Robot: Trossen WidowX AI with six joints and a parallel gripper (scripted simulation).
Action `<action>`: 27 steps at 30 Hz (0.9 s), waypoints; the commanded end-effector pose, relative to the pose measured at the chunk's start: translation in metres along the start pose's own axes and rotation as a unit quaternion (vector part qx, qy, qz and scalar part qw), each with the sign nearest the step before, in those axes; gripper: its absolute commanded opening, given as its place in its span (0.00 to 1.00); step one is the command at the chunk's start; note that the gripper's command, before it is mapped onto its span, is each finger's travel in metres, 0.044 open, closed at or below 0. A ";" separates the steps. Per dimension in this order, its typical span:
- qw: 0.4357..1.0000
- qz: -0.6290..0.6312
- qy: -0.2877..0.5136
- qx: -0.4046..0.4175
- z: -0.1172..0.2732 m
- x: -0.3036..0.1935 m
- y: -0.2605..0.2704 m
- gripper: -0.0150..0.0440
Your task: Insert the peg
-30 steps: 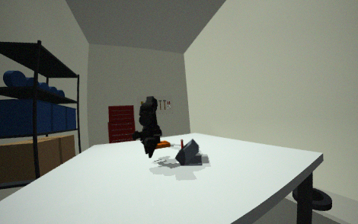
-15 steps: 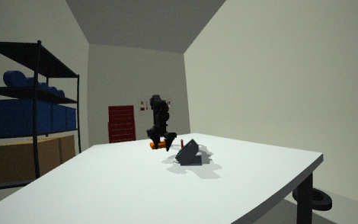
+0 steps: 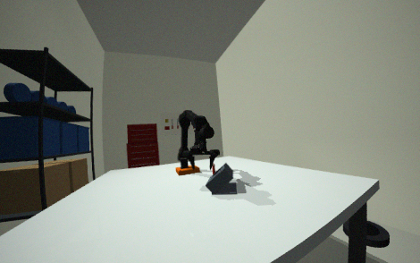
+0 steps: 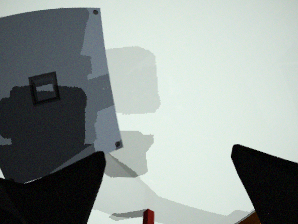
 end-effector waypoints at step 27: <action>0.916 0.401 0.028 0.014 0.029 -0.133 0.004 1.00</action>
Point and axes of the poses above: the point midway between the two fingers, 35 mm back from their tips, its own z axis back along the fingers, its own y axis across the jaws, x = y × z, the point moved 10 cm from there along z, back along the fingers, and after that the axes turned 8 degrees about -z, right-handed, at the moved point
